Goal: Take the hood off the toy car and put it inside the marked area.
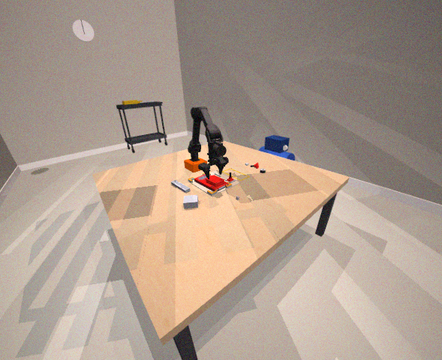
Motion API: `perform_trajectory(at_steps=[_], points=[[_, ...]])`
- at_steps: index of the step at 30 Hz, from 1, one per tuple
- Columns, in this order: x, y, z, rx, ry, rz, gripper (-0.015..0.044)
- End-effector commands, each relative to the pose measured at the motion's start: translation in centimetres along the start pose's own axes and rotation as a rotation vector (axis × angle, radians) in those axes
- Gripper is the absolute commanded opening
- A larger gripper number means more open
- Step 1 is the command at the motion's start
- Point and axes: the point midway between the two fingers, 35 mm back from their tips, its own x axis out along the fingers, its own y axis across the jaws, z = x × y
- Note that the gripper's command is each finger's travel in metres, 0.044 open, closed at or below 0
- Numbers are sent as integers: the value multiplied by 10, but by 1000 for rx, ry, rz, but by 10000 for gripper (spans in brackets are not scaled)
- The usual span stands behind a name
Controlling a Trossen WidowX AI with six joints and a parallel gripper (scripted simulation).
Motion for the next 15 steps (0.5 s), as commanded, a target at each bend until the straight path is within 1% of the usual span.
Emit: perform_trajectory(at_steps=[1, 15], points=[[7, 1, -1, -3, 8, 9, 440], [13, 1, -2, -3, 8, 9, 440]])
